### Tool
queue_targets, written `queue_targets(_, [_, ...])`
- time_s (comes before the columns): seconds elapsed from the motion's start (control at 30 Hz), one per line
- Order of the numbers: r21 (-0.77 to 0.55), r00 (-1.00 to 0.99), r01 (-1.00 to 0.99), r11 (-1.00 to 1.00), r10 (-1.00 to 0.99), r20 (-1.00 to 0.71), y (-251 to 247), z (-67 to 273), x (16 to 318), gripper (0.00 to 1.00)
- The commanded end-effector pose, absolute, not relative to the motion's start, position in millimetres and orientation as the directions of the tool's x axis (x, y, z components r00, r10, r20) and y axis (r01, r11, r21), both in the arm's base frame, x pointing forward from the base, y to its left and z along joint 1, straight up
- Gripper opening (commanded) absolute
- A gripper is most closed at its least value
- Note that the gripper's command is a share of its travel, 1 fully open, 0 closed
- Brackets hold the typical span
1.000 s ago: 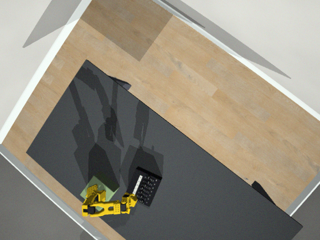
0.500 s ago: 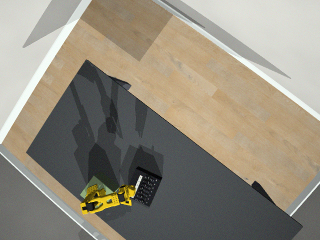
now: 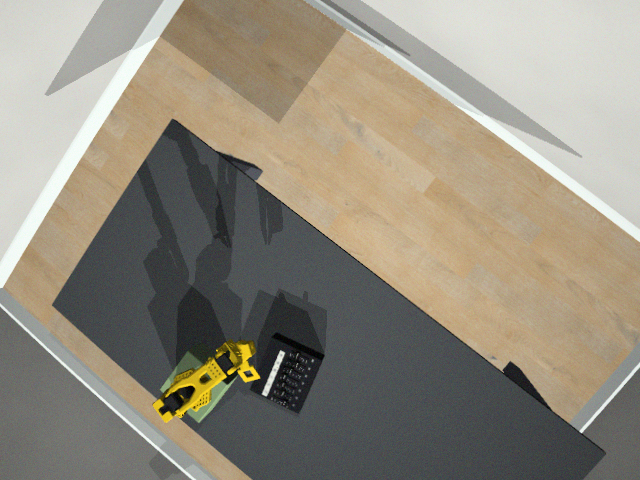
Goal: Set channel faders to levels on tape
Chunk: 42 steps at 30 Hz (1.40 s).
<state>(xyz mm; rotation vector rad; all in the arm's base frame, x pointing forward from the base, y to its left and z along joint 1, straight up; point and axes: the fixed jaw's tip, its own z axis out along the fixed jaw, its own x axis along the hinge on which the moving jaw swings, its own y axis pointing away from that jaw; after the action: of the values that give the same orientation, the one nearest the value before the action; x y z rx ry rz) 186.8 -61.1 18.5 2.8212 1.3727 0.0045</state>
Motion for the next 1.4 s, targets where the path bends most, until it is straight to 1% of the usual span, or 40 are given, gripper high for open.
queue_targets(0.0, [0.003,0.483,0.876,-0.483,0.876,0.001,-29,21,193,0.00])
queue_targets(0.1, [0.003,0.371,0.928,-0.371,0.928,0.001,-5,22,195,0.00])
queue_targets(0.17, [0.003,0.371,0.928,-0.371,0.928,0.001,-5,22,195,0.00])
queue_targets(0.33, [0.002,0.175,0.985,-0.175,0.985,0.001,35,24,191,0.00])
queue_targets(0.67, [0.001,-0.193,0.981,0.193,0.981,0.001,100,26,164,0.00])
queue_targets(0.73, [0.001,-0.193,0.981,0.193,0.981,0.001,100,26,164,0.00])
queue_targets(0.93, [0.001,-0.360,0.933,0.360,0.933,0.000,126,27,143,0.00])
queue_targets(1.1, [0.001,-0.460,0.888,0.460,0.888,0.000,141,28,128,0.00])
queue_targets(1.37, [0.001,-0.533,0.846,0.533,0.846,0.000,151,29,116,0.00])
